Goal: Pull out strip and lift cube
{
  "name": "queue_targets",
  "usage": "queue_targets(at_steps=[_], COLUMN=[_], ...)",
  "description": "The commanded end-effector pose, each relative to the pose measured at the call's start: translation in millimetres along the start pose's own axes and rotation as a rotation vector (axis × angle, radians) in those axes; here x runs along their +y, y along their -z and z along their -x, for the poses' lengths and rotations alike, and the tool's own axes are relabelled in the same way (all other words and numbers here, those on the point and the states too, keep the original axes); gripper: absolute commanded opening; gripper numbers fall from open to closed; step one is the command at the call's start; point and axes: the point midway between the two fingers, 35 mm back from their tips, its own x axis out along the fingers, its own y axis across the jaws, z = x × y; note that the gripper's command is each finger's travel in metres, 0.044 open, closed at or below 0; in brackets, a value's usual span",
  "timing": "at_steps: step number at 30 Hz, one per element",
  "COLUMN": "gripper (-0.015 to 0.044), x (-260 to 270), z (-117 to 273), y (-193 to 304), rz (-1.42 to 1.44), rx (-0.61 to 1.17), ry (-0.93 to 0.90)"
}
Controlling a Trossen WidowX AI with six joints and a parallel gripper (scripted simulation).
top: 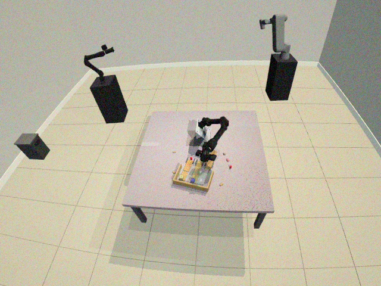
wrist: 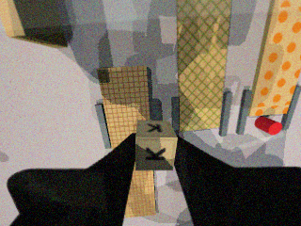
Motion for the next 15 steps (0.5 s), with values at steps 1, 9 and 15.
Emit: queue_targets(at_steps=[1,9,15], gripper=[0.0000,0.0000,0.0000], x=[-2,-17,-28], z=[0,1,1], y=[7,29,48], rz=[0.008,0.007,0.005], rx=[0.007,0.008,0.009], ry=[-0.002,-0.001,0.001])
